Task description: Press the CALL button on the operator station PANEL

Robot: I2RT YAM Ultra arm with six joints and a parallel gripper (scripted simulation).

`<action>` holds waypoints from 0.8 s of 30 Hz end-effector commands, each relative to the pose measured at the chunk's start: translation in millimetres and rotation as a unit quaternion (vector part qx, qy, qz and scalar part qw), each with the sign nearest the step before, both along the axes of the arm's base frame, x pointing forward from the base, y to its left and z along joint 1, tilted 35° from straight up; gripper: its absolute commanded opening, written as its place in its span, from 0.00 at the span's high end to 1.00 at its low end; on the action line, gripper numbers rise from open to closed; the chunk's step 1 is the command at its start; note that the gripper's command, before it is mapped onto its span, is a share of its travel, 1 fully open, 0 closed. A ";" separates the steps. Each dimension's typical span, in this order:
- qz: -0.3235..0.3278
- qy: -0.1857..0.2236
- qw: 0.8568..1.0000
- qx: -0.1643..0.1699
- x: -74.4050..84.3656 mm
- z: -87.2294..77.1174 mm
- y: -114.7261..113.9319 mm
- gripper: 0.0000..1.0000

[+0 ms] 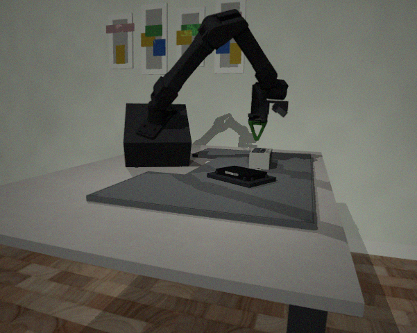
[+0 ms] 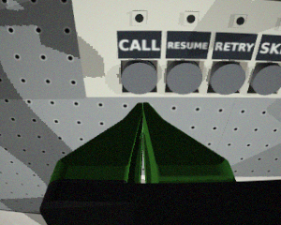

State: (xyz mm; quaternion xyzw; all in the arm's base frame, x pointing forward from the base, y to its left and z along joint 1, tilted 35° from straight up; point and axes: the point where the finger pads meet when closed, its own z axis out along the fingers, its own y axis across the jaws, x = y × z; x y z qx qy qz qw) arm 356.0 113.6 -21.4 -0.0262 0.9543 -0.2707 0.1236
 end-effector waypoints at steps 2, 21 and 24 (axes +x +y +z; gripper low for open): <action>0.003 -0.009 1.000 0.001 6.6 -5.3 -1.4 1.00; 0.009 -0.005 1.000 -0.001 8.1 -24.3 -9.4 1.00; 0.013 -0.023 1.000 0.010 16.4 -12.7 -0.3 1.00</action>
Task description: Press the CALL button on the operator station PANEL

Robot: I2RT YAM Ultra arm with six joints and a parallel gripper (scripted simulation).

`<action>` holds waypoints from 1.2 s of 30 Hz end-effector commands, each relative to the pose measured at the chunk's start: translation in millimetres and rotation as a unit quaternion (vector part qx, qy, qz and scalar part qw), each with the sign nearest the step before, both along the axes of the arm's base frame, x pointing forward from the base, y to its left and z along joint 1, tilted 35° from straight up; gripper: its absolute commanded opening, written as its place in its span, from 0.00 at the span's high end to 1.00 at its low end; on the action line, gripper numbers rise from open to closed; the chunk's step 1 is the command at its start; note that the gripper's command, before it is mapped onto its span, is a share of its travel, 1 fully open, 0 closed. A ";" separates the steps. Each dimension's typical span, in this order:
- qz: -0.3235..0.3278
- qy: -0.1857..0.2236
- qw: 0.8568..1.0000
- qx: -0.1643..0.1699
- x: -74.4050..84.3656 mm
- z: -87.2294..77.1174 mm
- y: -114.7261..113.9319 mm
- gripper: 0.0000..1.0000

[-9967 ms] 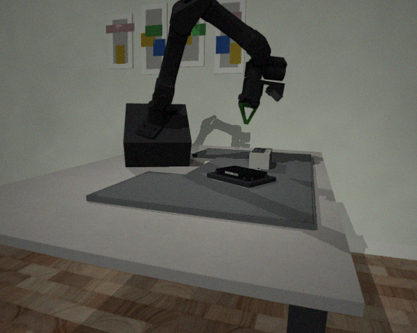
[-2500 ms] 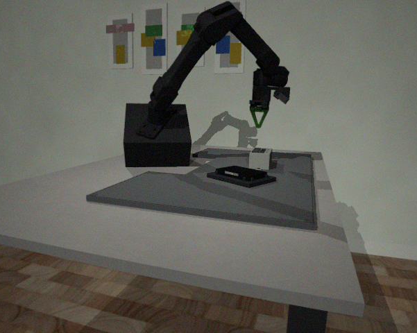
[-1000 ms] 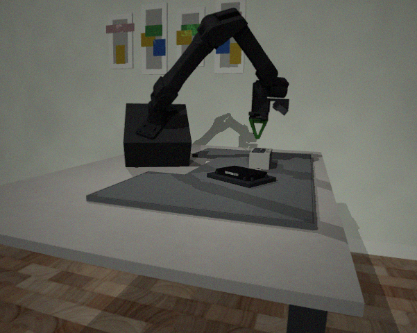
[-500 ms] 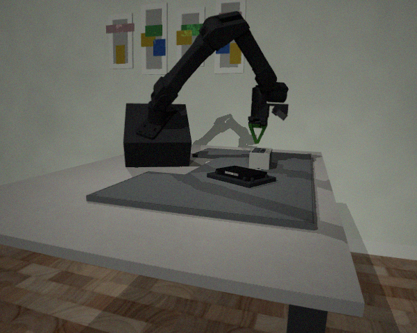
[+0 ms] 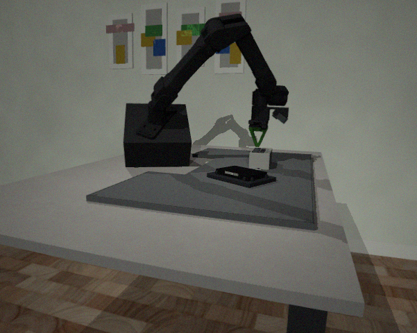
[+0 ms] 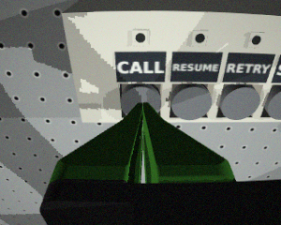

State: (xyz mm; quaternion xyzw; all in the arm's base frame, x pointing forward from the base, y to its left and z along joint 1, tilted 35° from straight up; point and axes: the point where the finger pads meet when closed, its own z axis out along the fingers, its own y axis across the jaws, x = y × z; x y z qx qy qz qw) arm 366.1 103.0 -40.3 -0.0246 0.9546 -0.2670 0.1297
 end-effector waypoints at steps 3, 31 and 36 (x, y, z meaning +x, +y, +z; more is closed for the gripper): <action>0.005 -0.008 1.000 0.003 3.0 3.5 4.7 1.00; 0.006 -0.003 1.000 -0.003 2.4 -8.4 -1.6 1.00; 0.006 -0.001 1.000 -0.004 1.9 -11.1 -2.8 1.00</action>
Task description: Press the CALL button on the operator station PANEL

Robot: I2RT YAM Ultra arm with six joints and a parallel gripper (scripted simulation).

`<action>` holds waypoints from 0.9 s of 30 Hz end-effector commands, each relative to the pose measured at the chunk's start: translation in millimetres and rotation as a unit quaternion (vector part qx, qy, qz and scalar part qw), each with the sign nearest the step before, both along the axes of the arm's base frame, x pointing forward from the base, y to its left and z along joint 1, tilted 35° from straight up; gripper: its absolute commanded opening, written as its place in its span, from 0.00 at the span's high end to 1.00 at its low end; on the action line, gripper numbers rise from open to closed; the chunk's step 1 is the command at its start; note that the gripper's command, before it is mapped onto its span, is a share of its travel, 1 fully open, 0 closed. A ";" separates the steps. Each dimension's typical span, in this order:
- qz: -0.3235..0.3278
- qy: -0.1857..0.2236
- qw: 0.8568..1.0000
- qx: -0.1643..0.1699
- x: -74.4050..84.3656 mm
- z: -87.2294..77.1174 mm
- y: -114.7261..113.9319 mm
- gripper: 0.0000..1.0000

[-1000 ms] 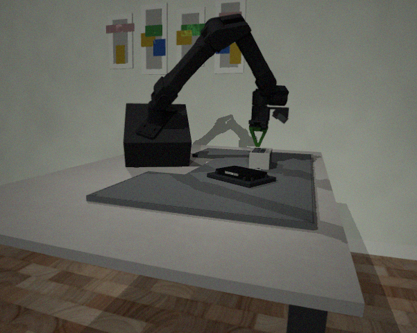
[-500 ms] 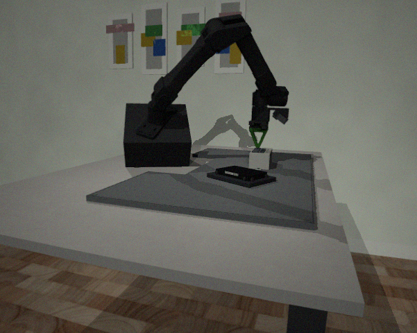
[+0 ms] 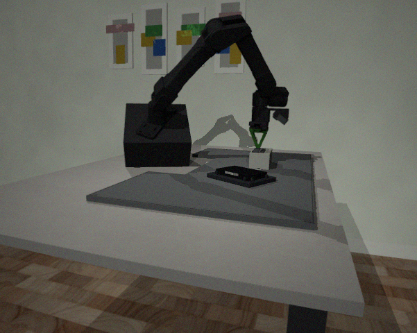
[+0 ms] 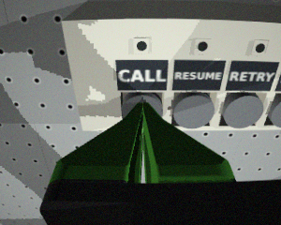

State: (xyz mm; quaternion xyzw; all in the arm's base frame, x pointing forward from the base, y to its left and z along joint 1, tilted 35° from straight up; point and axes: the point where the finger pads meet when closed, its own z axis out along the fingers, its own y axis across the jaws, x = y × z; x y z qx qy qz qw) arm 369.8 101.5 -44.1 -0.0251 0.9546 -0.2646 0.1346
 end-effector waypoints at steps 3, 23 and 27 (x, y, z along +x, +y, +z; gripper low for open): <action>0.002 0.008 1.000 -0.008 -4.1 -9.9 -5.5 1.00; 0.001 0.006 1.000 -0.008 -1.6 -13.6 -8.4 1.00; 0.000 0.008 1.000 -0.009 -2.4 -15.4 -10.3 1.00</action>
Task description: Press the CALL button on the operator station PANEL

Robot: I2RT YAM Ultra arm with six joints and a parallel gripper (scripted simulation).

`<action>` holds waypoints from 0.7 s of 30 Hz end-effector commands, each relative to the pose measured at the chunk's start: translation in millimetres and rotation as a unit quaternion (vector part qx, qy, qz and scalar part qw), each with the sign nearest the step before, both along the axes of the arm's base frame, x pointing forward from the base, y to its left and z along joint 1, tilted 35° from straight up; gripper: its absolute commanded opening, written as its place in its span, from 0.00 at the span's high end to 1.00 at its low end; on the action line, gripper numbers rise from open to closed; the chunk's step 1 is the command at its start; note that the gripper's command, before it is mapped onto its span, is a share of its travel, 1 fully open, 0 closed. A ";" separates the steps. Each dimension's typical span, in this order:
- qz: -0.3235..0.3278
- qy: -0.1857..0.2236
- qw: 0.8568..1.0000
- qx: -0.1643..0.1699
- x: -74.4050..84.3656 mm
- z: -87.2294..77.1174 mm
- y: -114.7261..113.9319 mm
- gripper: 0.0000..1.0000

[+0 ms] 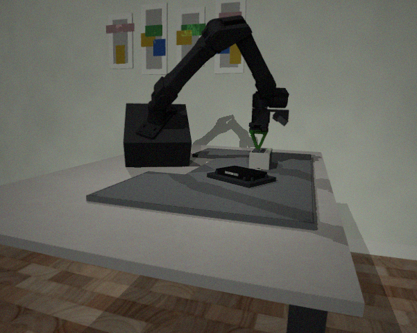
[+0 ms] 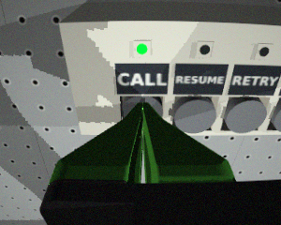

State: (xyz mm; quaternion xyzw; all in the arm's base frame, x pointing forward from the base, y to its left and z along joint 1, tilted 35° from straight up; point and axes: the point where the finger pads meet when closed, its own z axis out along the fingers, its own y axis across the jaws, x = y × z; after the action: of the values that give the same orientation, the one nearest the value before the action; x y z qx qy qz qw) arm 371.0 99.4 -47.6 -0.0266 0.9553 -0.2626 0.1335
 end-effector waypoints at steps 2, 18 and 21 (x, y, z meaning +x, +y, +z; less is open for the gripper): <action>-0.001 0.006 1.000 -0.011 -3.4 -12.5 -8.5 1.00; -0.001 0.006 1.000 -0.011 -3.0 -13.8 -9.4 1.00; -0.001 0.006 1.000 -0.011 -3.0 -13.8 -9.4 1.00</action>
State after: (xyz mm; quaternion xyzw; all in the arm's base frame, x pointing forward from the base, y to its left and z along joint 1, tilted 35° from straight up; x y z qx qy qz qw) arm 371.0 99.4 -47.6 -0.0287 0.9550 -0.2631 0.1339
